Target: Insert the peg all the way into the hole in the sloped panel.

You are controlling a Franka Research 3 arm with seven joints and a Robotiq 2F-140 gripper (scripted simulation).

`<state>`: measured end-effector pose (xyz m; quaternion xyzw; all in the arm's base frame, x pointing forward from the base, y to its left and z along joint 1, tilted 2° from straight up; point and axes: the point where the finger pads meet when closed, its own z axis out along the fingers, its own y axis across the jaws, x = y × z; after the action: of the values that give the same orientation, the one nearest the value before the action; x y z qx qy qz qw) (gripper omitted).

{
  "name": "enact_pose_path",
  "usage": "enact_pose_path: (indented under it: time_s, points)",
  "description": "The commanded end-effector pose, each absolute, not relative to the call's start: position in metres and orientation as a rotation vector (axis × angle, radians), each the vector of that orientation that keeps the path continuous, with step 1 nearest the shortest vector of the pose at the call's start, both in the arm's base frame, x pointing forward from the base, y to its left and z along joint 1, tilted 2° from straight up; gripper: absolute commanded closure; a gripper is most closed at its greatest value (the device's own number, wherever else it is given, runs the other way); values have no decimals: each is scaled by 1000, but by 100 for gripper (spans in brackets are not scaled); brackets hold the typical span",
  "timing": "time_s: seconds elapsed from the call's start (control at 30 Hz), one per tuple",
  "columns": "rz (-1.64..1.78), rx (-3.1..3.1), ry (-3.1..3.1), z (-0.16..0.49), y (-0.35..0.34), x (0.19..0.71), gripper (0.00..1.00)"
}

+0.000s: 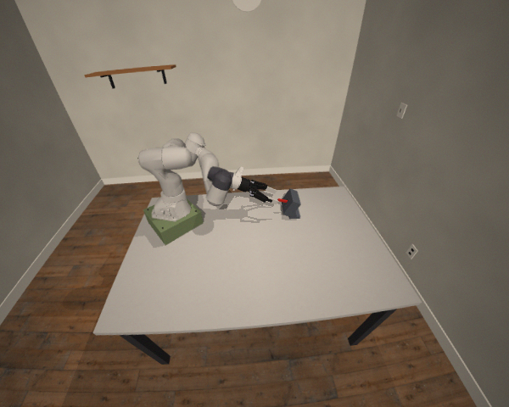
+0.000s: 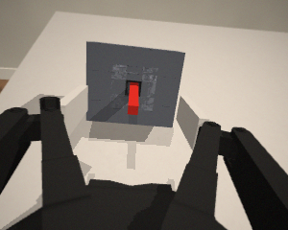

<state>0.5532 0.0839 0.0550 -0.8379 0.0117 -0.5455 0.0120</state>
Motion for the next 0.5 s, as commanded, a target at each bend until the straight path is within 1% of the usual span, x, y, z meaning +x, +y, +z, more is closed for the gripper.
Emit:
enact_pose_path:
  time_s: [0.0,0.07,0.13,0.47]
  points:
    - [-1697,-2604,35,60,87,542,32]
    - [-1697,-2605,34,63,87,535,29]
    - [-1697,-2605,34,63,87,535,29]
    - [-1697,-2608,30,74,85,512,11]
